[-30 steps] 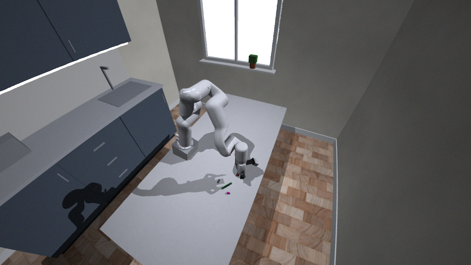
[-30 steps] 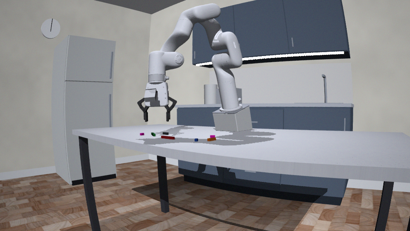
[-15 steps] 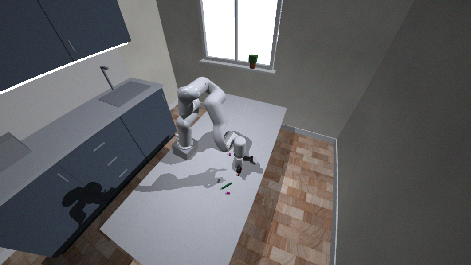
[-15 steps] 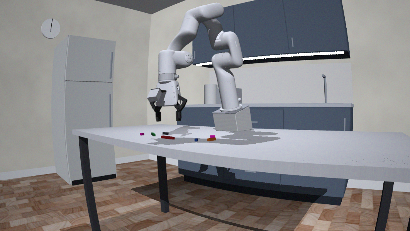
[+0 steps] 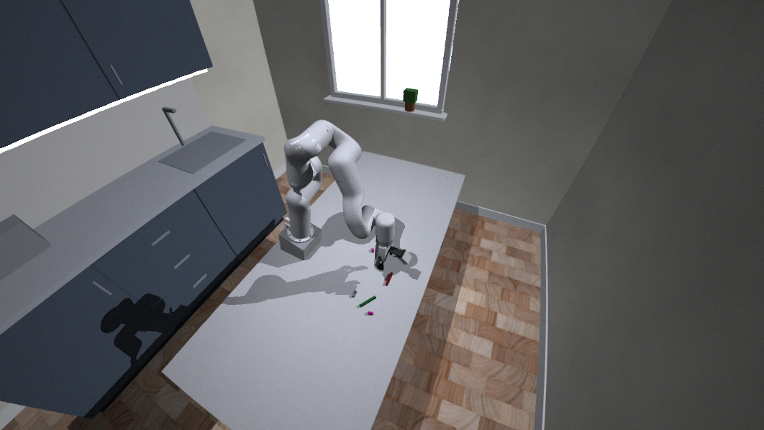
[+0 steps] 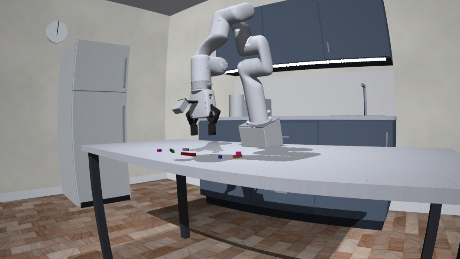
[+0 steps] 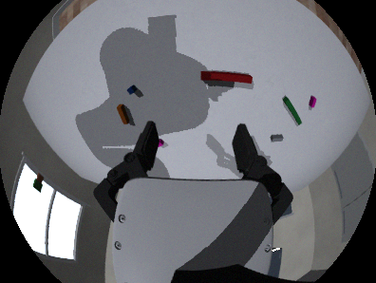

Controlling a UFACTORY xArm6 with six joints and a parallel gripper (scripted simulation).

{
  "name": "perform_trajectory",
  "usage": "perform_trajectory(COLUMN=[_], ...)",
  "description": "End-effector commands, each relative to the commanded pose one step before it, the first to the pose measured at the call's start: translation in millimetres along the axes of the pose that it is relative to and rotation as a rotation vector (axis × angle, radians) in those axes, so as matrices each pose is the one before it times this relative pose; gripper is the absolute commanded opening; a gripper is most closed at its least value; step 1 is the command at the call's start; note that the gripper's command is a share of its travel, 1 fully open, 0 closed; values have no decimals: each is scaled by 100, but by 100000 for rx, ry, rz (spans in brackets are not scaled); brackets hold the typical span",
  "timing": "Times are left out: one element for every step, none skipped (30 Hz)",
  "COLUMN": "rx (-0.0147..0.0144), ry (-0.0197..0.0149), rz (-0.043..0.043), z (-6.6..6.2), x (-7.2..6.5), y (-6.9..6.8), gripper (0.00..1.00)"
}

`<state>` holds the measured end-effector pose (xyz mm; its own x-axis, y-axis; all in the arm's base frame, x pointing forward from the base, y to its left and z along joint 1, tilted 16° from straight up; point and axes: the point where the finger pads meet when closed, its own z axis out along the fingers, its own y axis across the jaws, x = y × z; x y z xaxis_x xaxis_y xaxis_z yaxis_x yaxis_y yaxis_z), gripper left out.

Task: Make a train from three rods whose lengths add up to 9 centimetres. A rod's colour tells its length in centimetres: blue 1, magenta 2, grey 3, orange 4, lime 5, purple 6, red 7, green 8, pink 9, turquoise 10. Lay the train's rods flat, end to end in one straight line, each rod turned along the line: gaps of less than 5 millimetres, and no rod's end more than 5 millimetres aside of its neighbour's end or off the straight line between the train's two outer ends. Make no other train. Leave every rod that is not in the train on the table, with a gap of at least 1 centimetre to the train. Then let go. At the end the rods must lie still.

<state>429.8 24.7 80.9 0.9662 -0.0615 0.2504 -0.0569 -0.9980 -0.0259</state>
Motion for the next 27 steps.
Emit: perform_trajectory(rx=[-4971,12,16,0,0,47,44,27,32,38,43,47,50,53,56,59,62,64,67,69,0,0,117,114,103,65,71], ry=[1406,18,19,0,0,40,27,13,13,13,12,10,8,5,3,0,-3,-7,-10,-14,0,0,-31,-39,-43,-31,-37], rz=[15935,2555,2554,0,0,5528,3947,2102,2275,2441,2524,2549,2550,2544,2541,2537,2536,2535,2534,2532,0,0,4136,3883,3408,2110,2306], z=[-173,-17,-17,0,0,-36,-26,-14,-15,-16,-16,-16,-16,-16,-16,-16,-15,-15,-15,-15,0,0,-24,-22,-19,-12,-12], x=[-1317,-295,-301,0,0,-667,-494,-269,-294,-319,-333,-340,-343,-344,-346,-347,-348,-349,-349,-349,0,0,-569,-532,-464,-285,-309], y=[-1478,-193,-183,0,0,-369,-229,-109,-109,-108,-100,-90,-78,-66,-54,-43,-31,-19,-7,5,0,0,30,58,75,59,73], gripper=[100,100,100,100,100,100,100,100,100,100,100,100,100,100,100,100,100,100,100,100,100,100,100,100,100,100,100])
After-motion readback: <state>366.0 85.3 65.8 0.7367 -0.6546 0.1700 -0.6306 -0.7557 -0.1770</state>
